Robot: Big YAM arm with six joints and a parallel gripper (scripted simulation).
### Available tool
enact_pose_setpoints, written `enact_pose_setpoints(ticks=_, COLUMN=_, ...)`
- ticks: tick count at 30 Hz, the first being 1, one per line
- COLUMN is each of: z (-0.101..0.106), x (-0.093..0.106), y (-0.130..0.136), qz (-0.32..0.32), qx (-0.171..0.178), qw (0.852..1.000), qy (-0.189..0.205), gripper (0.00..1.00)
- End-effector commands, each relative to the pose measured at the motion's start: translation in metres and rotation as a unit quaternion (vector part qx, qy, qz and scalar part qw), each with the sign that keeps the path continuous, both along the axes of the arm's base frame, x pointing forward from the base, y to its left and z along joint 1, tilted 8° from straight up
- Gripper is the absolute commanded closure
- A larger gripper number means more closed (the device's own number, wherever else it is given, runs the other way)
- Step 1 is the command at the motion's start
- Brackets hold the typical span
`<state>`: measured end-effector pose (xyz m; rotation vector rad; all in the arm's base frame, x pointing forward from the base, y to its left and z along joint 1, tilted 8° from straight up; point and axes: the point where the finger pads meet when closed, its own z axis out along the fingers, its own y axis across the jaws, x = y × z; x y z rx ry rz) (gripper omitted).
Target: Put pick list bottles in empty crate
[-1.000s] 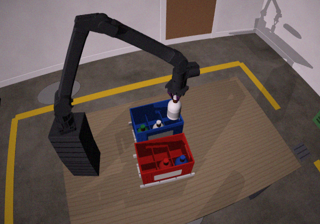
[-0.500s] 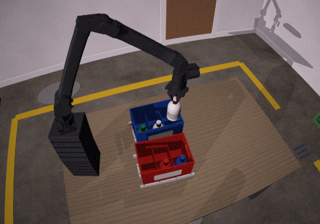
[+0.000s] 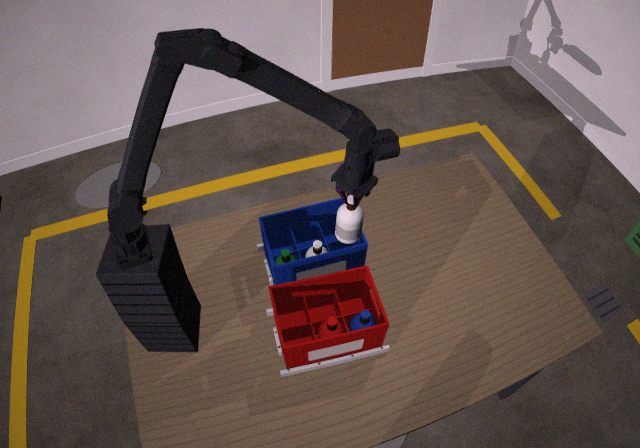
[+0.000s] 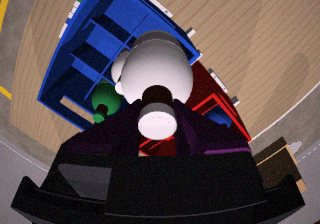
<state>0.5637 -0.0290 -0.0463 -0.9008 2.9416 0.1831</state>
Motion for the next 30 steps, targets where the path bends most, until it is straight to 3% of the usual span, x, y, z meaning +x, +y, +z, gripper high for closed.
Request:
enact_pose_setpoints(ticks=1, z=0.036, x=0.039, y=0.000, qz=-0.003, qx=-0.005, qw=0.998, qy=-0.055, gripper=1.00)
enact_pose_setpoints(ticks=4, z=0.026, x=0.037, y=0.001, qz=-0.003, qx=-0.004, qw=0.999, qy=-0.050, gripper=1.00)
enact_pose_setpoints(ticks=11, z=0.030, x=0.036, y=0.000, qz=-0.003, qx=-0.005, qw=0.998, qy=-0.056, gripper=1.00)
enact_pose_setpoints(ticks=14, z=0.012, x=0.021, y=0.002, qz=-0.004, qx=-0.003, qw=0.999, qy=-0.037, gripper=1.00)
enact_pose_setpoints(ticks=16, z=0.005, x=0.023, y=0.003, qz=-0.003, qx=-0.003, qw=0.999, qy=-0.035, gripper=1.00)
enact_pose_setpoints(ticks=18, z=0.011, x=0.019, y=0.004, qz=-0.003, qx=-0.004, qw=0.999, qy=-0.039, gripper=1.00)
enact_pose_setpoints(ticks=20, z=0.019, x=0.032, y=0.004, qz=-0.002, qx=-0.005, qw=0.999, qy=-0.053, gripper=1.00)
enact_pose_setpoints(ticks=25, z=0.002, x=0.021, y=0.004, qz=-0.003, qx=-0.004, qw=0.999, qy=-0.039, gripper=1.00)
enact_pose_setpoints(ticks=27, z=0.002, x=0.021, y=0.004, qz=-0.003, qx=-0.004, qw=0.999, qy=-0.039, gripper=1.00)
enact_pose_setpoints(ticks=28, z=0.010, x=0.032, y=0.003, qz=-0.003, qx=-0.004, qw=0.999, qy=-0.051, gripper=1.00)
enact_pose_setpoints(ticks=30, z=0.004, x=0.024, y=0.005, qz=-0.003, qx=-0.004, qw=0.999, qy=-0.044, gripper=1.00)
